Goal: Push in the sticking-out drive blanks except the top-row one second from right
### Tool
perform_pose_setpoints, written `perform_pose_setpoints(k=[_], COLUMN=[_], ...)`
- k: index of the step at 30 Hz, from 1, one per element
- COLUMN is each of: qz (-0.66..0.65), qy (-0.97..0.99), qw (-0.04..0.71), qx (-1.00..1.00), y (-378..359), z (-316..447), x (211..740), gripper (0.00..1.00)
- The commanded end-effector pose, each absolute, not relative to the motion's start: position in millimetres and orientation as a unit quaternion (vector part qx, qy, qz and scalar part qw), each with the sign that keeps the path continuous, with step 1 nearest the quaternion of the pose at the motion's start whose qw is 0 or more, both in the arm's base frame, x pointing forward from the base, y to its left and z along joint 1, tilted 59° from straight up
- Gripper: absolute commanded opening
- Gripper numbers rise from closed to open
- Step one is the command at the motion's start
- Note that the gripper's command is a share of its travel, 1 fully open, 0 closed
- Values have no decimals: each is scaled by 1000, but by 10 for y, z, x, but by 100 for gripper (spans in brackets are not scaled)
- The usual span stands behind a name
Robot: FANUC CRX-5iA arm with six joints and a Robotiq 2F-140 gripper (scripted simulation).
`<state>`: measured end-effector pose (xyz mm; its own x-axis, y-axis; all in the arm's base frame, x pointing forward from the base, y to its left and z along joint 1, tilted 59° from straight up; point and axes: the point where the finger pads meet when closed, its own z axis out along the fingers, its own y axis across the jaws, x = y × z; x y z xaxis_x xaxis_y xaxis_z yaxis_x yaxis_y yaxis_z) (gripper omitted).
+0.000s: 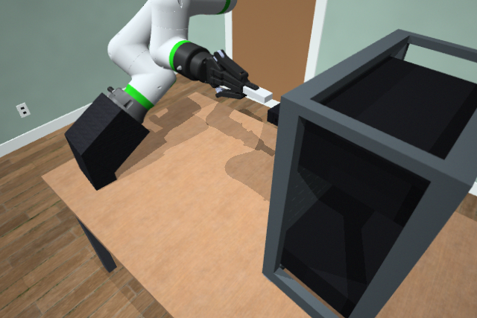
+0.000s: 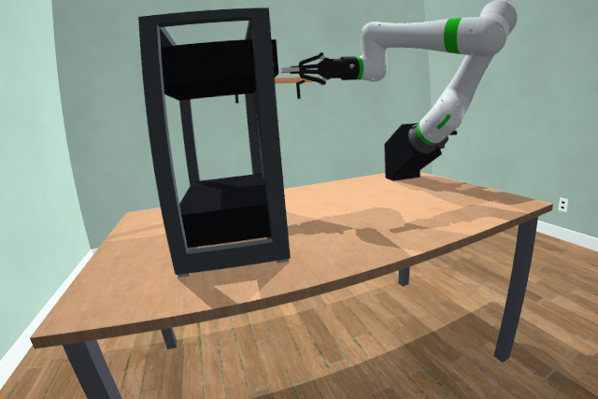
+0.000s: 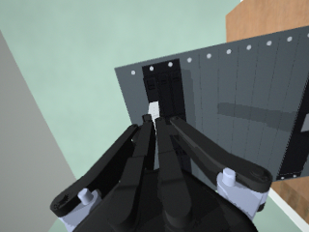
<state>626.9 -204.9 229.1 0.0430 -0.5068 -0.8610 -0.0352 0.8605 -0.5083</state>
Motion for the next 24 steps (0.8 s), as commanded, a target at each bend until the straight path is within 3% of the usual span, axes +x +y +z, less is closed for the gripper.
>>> perform_pose_setpoints(k=[1, 7, 24], qz=[-172, -172, -172], qy=[670, 670, 670], qw=[693, 693, 693], qx=[-201, -201, -201], y=[-2069, -2056, -2056], z=[2305, 2311, 2311], x=[6340, 6598, 6600], gripper=[0, 0, 0])
